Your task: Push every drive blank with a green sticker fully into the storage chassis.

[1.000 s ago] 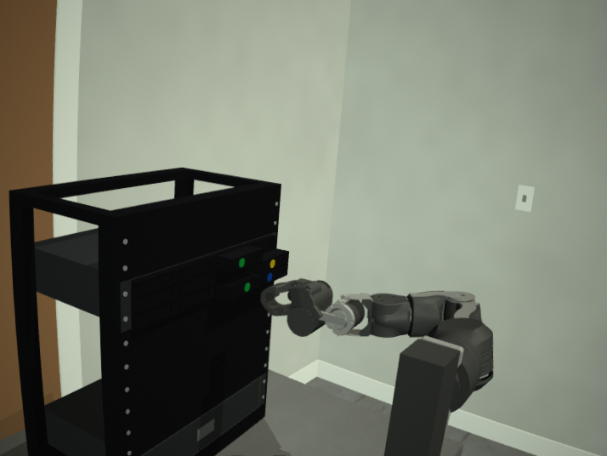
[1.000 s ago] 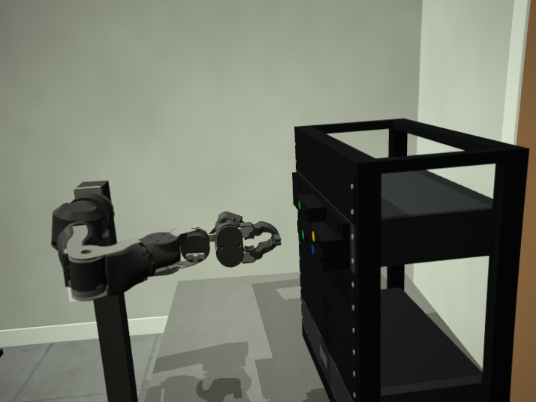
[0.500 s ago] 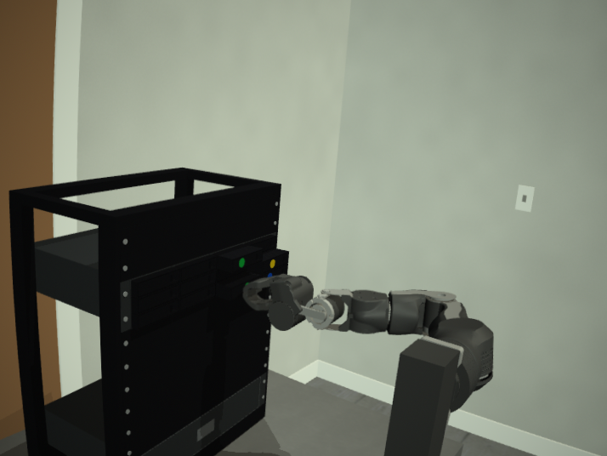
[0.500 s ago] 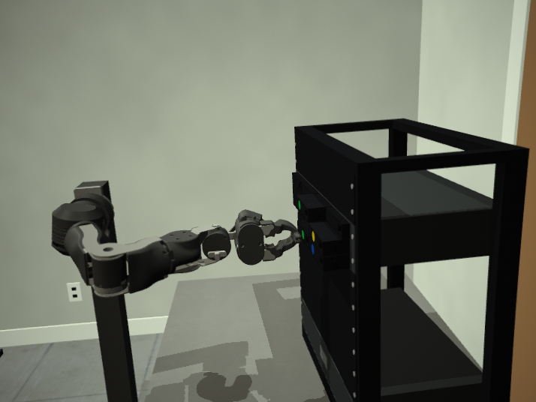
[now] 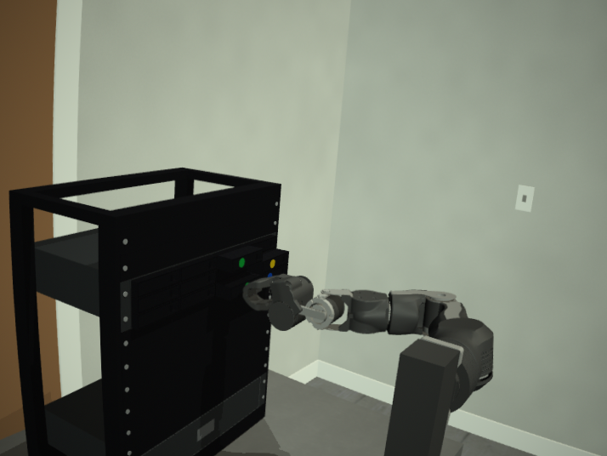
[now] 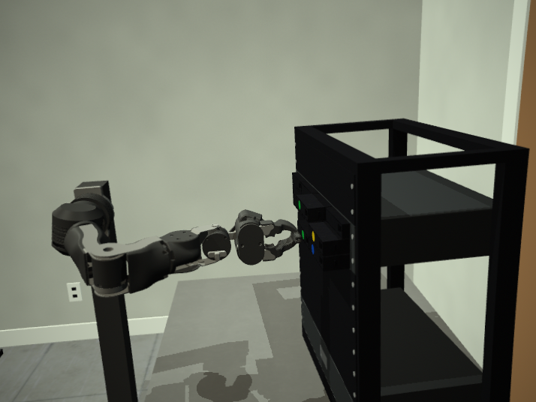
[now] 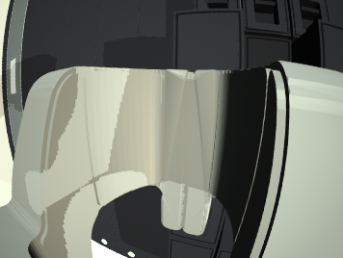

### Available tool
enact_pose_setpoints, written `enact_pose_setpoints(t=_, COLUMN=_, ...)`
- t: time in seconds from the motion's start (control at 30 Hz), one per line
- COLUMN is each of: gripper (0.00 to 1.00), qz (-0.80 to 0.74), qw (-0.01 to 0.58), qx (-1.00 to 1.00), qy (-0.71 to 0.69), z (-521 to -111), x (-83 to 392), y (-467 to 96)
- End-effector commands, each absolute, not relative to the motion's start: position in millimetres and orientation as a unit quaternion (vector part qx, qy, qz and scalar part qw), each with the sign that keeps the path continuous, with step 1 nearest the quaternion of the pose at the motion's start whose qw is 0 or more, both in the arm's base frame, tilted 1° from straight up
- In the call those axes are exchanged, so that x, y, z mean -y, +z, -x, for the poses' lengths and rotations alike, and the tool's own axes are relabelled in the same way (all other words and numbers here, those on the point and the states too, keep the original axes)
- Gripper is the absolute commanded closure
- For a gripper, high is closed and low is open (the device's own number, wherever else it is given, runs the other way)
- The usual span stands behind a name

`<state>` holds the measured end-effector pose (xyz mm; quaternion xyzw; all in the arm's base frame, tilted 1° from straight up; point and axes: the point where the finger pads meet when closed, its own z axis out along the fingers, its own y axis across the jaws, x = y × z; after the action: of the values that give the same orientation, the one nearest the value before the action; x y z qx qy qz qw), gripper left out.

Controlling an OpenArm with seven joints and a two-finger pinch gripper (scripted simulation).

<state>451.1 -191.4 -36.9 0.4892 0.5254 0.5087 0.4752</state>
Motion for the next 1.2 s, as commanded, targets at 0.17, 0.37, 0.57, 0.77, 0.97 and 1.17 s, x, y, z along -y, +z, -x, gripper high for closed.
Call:
enact_pose_setpoints(t=0.17, gripper=1.0, qz=-0.487, qw=0.475, qx=-0.526, qy=0.51, z=-452, x=191, y=-33)
enact_pose_setpoints(t=0.37, gripper=1.0, qz=-0.487, qw=0.475, qx=-0.526, qy=0.511, z=-452, x=191, y=-33)
enact_pose_setpoints(t=0.57, gripper=1.0, qz=-0.487, qw=0.475, qx=-0.526, qy=0.511, z=-452, x=191, y=-33)
enact_pose_setpoints(t=0.77, gripper=1.0, qz=-0.488, qw=0.475, qx=-0.525, qy=0.51, z=-454, x=191, y=-33)
enact_pose_setpoints(t=0.97, gripper=1.0, qz=-0.488, qw=0.475, qx=-0.526, qy=0.51, z=-462, x=190, y=-33)
enact_pose_setpoints(t=1.17, gripper=1.0, qz=-0.487, qw=0.475, qx=-0.526, qy=0.51, z=-462, x=190, y=-33)
